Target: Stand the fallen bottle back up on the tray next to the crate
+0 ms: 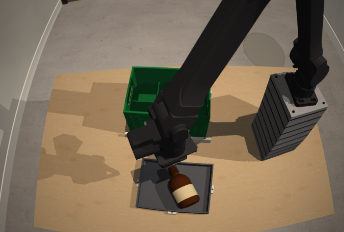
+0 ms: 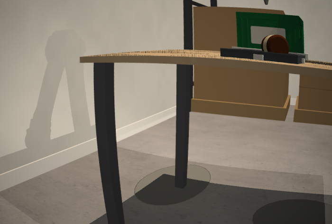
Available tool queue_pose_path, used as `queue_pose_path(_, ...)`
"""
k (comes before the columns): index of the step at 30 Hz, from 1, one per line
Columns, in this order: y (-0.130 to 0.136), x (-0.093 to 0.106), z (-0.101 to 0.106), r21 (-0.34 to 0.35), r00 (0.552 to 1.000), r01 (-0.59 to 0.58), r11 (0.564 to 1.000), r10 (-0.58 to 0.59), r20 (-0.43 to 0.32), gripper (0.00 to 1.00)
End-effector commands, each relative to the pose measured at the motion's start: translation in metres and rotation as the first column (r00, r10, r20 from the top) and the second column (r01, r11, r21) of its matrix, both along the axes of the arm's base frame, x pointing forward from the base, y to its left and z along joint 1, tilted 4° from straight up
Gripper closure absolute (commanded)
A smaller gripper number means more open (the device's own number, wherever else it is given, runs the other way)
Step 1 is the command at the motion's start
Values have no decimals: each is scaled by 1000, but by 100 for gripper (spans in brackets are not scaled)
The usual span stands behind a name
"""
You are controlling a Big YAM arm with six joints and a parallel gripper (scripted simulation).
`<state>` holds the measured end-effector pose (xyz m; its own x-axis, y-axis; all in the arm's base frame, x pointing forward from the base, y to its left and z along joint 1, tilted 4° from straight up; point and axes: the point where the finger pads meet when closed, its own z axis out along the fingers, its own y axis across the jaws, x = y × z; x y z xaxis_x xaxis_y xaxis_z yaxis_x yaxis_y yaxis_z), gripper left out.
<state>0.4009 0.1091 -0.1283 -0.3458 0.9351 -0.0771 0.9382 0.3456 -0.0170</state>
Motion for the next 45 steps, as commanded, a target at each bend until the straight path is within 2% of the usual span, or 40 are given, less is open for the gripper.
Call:
queue_pose_path(1, 5, 7, 3, 7, 1000, 8, 1000, -8, 14, 100)
queue_pose_path(12, 5, 7, 3, 7, 1000, 8, 1000, -8, 14, 100)
queue_pose_path(13, 5, 7, 3, 7, 1000, 8, 1000, -8, 14, 39)
queue_pose_path(45, 5, 7, 3, 7, 1000, 8, 1000, -8, 14, 39)
